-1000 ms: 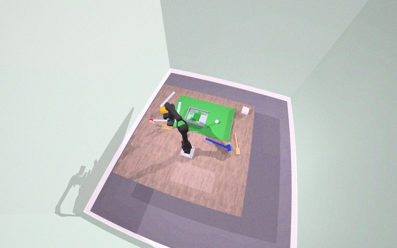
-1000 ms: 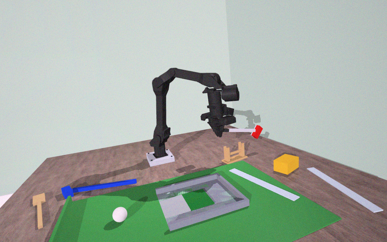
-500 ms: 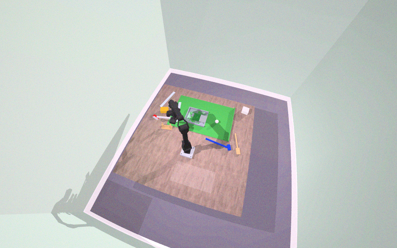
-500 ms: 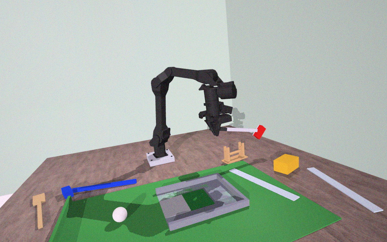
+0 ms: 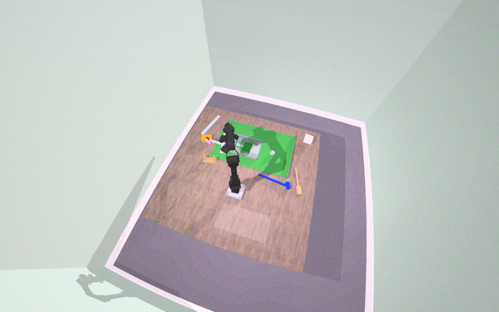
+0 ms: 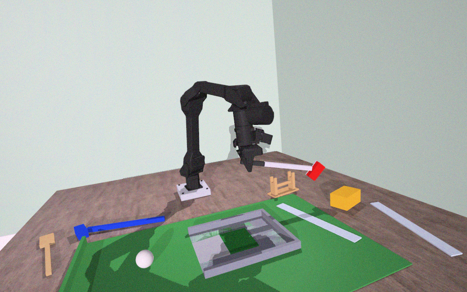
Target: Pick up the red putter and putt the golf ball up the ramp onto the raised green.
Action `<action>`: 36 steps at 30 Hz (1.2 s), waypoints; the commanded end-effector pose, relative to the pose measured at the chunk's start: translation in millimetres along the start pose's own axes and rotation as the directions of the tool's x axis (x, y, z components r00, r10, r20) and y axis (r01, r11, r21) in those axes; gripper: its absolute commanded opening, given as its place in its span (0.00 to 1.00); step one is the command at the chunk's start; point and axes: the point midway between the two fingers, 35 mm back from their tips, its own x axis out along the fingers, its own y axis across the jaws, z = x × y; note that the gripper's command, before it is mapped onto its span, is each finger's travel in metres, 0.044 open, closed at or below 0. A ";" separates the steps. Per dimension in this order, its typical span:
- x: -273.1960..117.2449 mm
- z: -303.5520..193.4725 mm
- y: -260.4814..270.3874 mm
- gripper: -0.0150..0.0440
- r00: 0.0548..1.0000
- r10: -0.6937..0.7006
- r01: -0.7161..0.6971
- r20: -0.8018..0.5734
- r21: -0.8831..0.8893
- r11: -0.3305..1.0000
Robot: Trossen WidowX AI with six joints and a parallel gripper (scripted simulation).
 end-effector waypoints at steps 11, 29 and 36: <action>-2.2 -63.8 -42.3 0.25 1.000 -0.009 0.011 -0.009 0.244 0.970; -6.2 -159.3 -72.5 0.25 0.999 -0.019 0.034 -0.034 0.524 0.851; -7.8 -199.0 -75.7 0.25 0.999 -0.022 0.046 -0.046 0.612 0.789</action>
